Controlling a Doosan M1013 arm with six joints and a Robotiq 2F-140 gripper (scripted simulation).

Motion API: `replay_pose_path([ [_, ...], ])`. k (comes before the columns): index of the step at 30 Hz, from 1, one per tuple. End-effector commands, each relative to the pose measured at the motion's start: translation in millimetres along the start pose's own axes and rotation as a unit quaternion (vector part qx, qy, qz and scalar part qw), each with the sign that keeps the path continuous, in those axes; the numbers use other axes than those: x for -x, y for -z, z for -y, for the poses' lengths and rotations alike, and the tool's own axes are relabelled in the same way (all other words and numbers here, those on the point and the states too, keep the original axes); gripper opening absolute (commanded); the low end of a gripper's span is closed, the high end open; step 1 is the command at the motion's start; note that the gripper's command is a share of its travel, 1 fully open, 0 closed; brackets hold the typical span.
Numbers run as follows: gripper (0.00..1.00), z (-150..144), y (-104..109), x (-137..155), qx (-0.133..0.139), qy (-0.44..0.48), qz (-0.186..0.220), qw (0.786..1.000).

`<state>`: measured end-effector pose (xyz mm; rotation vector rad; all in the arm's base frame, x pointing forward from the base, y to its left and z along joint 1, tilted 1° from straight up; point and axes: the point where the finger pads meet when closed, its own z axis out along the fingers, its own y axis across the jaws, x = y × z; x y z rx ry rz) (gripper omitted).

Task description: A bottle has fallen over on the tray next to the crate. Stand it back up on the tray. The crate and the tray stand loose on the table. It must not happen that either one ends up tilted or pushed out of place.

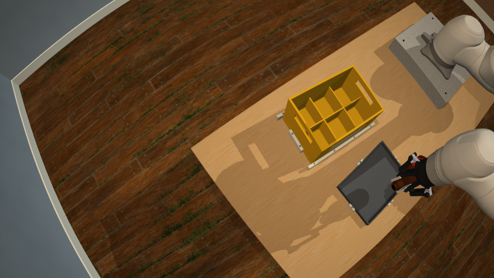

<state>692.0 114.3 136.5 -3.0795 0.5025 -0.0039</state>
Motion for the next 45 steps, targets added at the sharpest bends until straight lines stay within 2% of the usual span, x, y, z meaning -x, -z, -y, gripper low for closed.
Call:
replay_pose_path([
  [1, 0.10, 1.2, 4.3, -1.1, 0.000, -0.003, -0.002, 1.000],
  [26, 0.10, 1.2, 4.3, -1.1, 0.000, -0.008, -0.002, 1.000],
  [45, 0.10, 1.2, 4.3, -1.1, 0.000, -0.118, -0.002, 0.993],
])
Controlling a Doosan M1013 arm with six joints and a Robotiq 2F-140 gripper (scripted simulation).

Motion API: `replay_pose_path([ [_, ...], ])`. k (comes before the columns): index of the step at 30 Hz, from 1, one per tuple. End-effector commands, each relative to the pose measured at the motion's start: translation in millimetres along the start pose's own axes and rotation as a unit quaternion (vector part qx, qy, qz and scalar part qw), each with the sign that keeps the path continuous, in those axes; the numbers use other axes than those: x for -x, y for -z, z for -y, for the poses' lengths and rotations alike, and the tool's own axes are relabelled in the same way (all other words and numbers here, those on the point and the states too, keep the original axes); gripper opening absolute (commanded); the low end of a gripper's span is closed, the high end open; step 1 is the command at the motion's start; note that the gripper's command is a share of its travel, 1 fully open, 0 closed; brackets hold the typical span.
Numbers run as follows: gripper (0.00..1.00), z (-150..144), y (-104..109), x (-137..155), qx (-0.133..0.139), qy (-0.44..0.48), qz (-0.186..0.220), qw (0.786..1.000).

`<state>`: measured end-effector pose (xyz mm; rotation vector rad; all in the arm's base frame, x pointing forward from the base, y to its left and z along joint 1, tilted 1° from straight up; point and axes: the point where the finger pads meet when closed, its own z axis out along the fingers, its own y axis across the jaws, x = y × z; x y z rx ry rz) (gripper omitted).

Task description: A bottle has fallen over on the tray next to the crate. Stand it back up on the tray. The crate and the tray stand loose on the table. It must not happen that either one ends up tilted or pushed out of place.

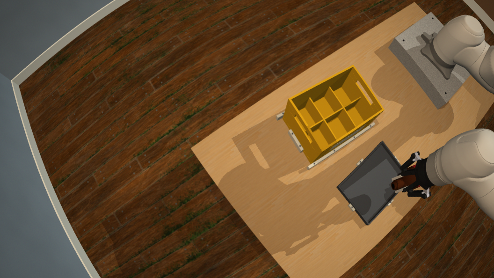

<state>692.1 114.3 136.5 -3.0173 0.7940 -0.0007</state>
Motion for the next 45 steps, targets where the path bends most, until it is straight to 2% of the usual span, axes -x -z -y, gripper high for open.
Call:
replay_pose_path([
  [1, 0.10, 1.3, 4.3, -0.8, 0.000, -0.027, -0.001, 1.000],
  [45, 0.10, 1.3, 4.3, -0.8, 0.000, -0.038, -0.001, 0.999],
])
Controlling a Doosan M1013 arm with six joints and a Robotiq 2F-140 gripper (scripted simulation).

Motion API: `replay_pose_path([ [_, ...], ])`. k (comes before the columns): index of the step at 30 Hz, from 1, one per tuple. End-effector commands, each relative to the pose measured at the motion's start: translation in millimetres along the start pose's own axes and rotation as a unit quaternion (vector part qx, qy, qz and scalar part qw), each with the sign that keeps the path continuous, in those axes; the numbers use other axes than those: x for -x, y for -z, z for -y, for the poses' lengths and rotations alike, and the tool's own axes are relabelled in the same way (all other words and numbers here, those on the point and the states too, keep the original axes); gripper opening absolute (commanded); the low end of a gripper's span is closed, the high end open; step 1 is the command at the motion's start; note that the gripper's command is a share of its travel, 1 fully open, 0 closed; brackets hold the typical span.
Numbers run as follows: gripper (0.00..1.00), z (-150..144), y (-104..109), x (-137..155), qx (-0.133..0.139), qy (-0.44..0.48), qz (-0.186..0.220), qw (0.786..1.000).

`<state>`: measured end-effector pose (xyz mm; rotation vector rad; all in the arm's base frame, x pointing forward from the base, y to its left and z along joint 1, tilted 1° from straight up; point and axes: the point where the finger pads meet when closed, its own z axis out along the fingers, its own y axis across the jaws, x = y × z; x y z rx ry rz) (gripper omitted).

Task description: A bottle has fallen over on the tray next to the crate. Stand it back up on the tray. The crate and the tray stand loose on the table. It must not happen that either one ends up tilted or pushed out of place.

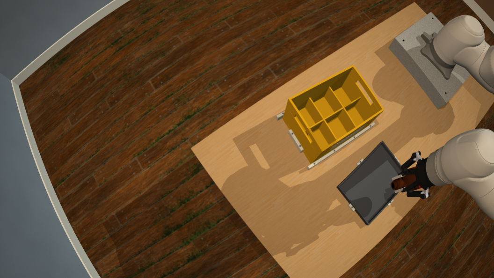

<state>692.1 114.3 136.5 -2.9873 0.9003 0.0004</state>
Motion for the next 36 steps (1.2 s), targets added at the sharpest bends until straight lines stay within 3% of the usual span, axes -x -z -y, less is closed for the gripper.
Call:
replay_pose_path([
  [1, 0.10, 1.4, 4.3, -0.7, 0.000, -0.003, -0.001, 1.000],
  [25, 0.10, 1.4, 4.3, -0.7, -0.001, -0.126, -0.001, 0.992],
  [36, 0.10, 1.4, 4.3, -0.7, -0.001, -0.133, -0.001, 0.991],
])
